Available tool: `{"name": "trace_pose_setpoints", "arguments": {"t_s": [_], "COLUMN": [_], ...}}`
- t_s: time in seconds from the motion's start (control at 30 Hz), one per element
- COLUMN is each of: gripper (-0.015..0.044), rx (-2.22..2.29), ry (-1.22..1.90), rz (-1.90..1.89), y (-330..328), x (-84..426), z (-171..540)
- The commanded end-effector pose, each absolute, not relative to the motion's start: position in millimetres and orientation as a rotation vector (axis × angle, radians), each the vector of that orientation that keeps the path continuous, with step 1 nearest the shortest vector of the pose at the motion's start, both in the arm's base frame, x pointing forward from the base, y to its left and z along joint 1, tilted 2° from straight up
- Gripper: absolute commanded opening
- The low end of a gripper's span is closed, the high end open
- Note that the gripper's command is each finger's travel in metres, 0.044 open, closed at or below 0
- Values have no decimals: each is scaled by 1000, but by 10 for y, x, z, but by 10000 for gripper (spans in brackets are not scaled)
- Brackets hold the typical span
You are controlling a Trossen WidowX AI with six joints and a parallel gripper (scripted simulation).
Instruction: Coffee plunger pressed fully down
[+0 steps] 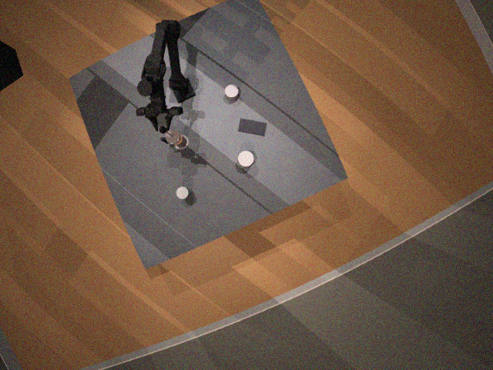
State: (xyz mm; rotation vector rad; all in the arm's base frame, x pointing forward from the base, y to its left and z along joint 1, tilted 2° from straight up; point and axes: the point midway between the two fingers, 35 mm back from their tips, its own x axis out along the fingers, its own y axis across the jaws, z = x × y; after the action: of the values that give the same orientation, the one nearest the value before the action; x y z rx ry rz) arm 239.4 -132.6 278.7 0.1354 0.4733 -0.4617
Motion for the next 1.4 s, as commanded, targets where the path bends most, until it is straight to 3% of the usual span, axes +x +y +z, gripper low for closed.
{"name": "trace_pose_setpoints", "arguments": {"t_s": [0.0, 1.37], "gripper": [130, 130], "rx": [142, 142], "ry": [477, 477], "rz": [-469, -469], "y": [-1334, -1358], "x": [2392, 2460], "z": [2760, 2293]}}
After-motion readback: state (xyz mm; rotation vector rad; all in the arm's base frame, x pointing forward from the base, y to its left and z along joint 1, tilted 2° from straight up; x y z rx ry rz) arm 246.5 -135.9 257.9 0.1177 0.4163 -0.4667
